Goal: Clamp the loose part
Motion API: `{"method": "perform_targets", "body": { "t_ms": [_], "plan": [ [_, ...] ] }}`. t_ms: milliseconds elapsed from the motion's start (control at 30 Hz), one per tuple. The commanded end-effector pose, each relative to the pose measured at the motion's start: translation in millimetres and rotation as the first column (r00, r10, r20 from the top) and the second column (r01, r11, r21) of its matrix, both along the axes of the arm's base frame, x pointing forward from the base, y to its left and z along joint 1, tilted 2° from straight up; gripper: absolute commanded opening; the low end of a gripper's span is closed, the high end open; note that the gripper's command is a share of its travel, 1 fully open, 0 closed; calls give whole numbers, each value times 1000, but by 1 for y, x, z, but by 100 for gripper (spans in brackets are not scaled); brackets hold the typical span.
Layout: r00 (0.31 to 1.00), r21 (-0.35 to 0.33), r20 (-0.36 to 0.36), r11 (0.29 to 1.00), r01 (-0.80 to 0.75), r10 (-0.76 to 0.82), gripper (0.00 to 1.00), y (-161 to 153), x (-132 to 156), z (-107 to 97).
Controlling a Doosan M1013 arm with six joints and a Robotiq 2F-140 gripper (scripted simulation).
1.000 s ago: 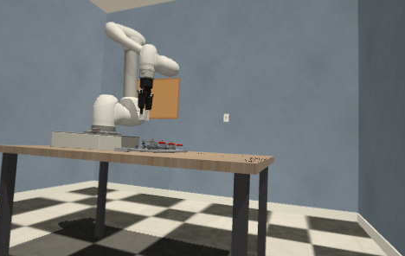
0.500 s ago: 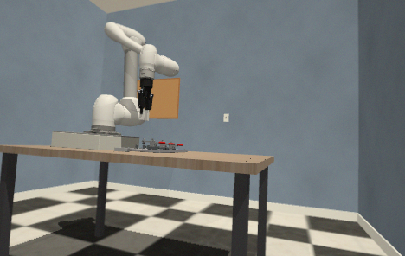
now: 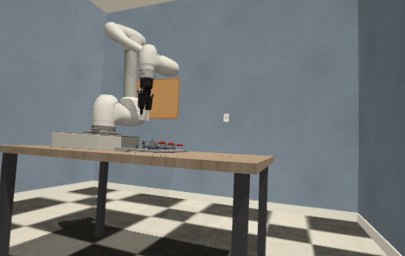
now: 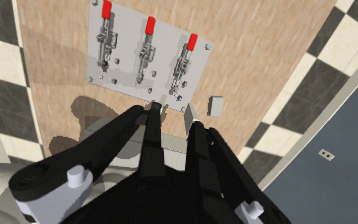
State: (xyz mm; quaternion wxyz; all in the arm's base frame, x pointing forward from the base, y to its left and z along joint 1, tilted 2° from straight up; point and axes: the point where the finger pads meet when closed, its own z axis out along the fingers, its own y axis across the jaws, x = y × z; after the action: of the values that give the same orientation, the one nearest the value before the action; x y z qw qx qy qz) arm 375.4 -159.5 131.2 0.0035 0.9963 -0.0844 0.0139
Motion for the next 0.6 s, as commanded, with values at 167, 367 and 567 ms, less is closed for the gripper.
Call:
{"method": "perform_targets", "body": {
  "t_ms": [167,367,567],
  "plan": [
    [1000,0,0,1000,0,0,35,0,3,0],
    [1000,0,0,1000,0,0,35,-2,13,0],
    [1000,0,0,1000,0,0,35,-7,43,1]
  ]
}}
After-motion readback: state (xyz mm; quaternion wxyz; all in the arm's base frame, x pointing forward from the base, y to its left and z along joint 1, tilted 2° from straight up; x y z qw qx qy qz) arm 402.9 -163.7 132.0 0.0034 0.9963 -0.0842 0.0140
